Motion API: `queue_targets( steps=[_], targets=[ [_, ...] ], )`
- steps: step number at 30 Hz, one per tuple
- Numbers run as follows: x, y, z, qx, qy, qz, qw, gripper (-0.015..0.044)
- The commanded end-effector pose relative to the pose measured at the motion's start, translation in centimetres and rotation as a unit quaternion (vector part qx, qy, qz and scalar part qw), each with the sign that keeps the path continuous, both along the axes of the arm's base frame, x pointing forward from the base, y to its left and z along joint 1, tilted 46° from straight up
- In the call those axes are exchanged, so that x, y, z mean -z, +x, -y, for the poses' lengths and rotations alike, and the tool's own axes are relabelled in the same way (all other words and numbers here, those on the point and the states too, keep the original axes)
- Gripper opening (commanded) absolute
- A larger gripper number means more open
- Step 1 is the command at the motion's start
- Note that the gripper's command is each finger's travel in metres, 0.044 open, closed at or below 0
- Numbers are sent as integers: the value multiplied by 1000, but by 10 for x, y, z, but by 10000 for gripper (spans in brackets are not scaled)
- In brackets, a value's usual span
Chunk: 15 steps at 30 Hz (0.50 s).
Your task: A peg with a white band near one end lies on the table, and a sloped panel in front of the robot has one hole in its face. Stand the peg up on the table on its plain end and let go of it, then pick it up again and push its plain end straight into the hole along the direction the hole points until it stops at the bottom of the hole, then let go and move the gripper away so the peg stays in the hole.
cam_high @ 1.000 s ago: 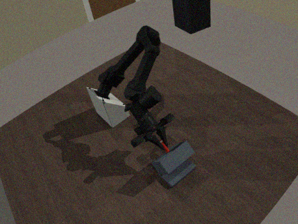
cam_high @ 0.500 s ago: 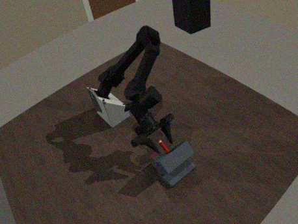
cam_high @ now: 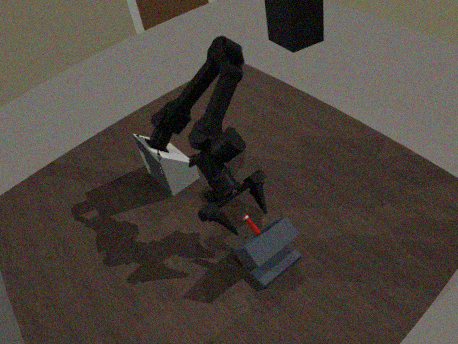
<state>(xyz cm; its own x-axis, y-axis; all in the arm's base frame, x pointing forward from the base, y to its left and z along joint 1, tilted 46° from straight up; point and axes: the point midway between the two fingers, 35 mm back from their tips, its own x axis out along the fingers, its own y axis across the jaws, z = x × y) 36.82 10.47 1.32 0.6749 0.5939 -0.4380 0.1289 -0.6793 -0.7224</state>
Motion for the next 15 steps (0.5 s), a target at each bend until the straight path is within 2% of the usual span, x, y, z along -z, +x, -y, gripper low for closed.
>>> queue_targets(
  steps=[1,15],
  targets=[
    [-2,-4,4,-1,-1,0,1000,440],
    [-11,-13,15,0,-2,1,1000,440]
  ],
)
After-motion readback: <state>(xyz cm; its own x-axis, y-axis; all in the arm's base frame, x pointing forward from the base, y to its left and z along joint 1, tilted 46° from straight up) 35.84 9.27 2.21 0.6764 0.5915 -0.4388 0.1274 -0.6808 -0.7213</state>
